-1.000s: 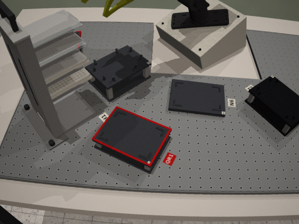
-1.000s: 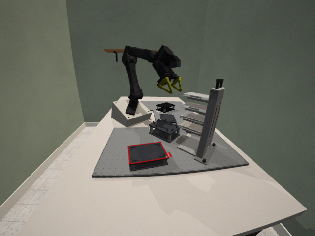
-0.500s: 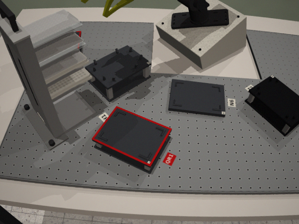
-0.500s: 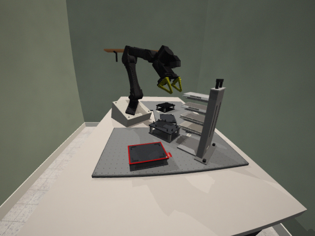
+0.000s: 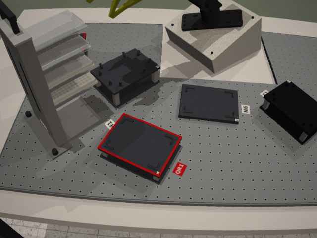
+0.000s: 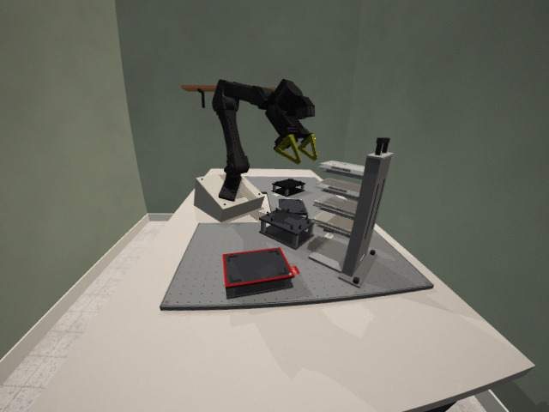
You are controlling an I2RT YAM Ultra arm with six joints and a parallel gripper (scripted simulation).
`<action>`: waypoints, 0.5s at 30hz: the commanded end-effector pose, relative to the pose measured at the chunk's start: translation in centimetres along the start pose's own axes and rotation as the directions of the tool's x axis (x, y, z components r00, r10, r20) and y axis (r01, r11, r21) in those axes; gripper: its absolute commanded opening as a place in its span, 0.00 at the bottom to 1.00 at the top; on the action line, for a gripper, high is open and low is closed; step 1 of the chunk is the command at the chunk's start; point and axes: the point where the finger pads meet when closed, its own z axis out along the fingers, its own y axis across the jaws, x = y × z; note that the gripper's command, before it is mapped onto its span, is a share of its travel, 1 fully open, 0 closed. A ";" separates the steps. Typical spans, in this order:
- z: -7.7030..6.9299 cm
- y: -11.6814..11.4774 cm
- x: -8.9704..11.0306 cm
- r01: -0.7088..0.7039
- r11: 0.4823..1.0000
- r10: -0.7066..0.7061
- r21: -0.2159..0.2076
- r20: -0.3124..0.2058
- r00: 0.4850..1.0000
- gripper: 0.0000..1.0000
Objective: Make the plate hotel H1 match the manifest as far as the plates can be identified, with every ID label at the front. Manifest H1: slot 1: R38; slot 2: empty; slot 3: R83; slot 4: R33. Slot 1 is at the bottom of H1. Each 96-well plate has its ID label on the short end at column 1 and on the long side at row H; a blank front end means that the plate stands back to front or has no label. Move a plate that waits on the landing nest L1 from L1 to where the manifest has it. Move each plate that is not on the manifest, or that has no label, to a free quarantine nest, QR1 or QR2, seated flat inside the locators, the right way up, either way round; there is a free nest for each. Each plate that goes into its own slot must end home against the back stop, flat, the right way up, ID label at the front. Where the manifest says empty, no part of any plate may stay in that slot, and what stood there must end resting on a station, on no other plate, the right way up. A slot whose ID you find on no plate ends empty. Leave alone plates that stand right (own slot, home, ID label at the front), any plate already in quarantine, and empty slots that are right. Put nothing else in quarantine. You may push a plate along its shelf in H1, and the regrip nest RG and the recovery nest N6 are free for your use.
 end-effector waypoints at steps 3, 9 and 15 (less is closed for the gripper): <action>-0.1 -0.1 -0.5 -0.003 1.000 0.003 0.004 0.018 1.000 1.00; -0.9 -0.1 1.1 -0.010 1.000 0.010 0.006 0.002 1.000 1.00; -1.5 -0.1 1.7 -0.004 1.000 0.004 0.006 0.002 1.000 1.00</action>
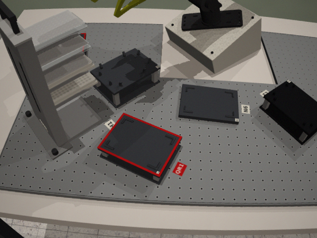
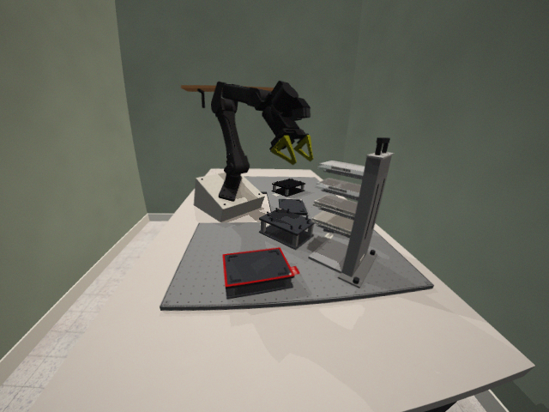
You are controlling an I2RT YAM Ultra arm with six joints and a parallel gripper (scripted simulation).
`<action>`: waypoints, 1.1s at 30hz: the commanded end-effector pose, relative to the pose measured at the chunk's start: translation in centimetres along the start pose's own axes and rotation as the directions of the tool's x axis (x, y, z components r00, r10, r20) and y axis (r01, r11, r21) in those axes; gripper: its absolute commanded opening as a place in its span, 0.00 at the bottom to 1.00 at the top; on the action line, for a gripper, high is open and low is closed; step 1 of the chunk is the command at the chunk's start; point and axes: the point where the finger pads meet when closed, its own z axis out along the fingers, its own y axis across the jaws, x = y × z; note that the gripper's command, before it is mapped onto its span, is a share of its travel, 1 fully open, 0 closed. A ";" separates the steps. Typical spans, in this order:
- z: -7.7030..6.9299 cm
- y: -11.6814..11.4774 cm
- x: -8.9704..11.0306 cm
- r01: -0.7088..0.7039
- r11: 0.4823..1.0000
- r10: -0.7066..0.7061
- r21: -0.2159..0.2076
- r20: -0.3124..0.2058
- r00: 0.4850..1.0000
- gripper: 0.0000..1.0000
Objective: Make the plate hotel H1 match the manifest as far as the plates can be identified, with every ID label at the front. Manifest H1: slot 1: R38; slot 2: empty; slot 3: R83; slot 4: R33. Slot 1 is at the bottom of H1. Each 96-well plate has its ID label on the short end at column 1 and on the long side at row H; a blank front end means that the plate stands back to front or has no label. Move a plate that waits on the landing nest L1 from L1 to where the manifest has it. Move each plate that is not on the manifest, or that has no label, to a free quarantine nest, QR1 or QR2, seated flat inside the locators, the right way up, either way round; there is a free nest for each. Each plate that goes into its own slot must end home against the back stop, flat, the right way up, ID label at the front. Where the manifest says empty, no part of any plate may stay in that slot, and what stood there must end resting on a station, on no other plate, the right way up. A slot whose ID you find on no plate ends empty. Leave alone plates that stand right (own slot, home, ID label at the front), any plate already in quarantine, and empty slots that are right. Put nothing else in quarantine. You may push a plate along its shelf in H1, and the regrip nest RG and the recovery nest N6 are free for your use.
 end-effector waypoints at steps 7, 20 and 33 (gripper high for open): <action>-1.5 0.0 1.2 0.003 1.000 -0.003 -0.001 0.001 1.000 1.00; -0.5 0.2 1.7 0.010 1.000 -0.010 -0.007 0.027 1.000 1.00; 1.1 0.2 3.3 0.009 1.000 -0.008 -0.005 0.027 1.000 1.00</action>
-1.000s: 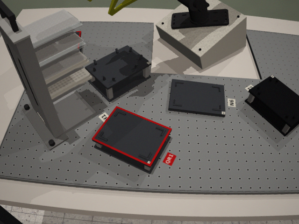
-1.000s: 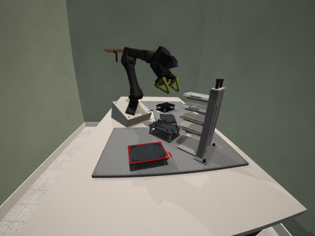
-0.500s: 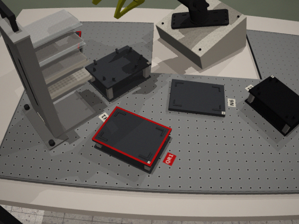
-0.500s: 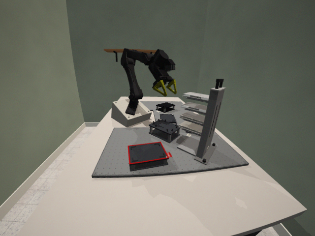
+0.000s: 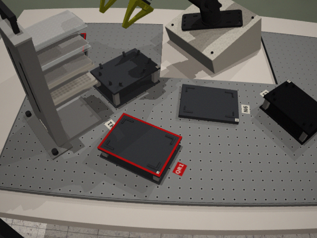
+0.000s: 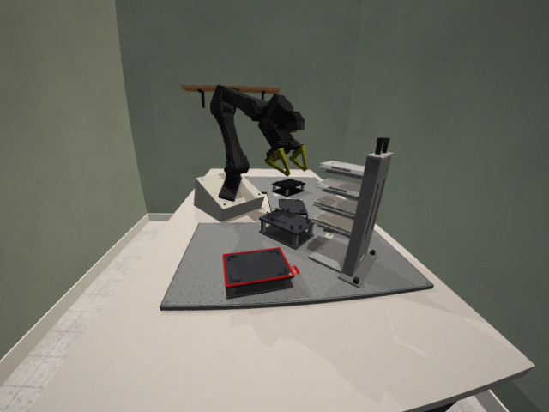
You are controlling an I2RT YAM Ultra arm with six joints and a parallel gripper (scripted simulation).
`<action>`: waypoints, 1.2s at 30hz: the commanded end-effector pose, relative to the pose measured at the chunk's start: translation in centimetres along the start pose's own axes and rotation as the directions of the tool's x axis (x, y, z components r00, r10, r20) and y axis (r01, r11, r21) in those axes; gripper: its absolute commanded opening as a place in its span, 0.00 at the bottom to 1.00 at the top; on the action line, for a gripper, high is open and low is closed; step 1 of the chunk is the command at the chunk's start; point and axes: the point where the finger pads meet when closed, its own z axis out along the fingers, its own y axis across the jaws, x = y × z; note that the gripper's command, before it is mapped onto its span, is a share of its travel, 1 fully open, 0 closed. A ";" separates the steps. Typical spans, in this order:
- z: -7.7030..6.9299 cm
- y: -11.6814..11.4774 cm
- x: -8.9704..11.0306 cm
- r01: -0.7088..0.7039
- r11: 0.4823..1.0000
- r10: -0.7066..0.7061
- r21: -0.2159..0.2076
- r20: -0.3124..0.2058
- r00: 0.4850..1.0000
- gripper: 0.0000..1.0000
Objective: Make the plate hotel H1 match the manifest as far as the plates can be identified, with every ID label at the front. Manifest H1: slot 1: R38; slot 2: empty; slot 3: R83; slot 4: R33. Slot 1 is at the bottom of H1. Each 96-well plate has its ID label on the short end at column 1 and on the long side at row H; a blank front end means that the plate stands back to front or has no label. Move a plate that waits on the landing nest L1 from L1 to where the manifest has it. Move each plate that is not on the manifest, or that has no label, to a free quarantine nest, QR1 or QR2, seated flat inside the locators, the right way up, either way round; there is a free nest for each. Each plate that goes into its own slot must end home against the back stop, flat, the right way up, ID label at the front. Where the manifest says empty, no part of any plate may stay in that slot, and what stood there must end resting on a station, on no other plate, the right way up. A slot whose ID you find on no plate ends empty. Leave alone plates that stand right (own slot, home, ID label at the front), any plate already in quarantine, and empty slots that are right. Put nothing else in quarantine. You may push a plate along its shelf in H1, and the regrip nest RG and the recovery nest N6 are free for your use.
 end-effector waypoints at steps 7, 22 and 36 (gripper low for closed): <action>0.4 0.2 -0.1 0.011 1.000 -0.011 0.001 0.048 0.999 1.00; 2.3 0.1 -2.3 0.006 1.000 -0.006 0.001 0.056 0.998 1.00; 2.4 0.0 -3.5 0.006 1.000 -0.006 0.005 0.085 0.996 1.00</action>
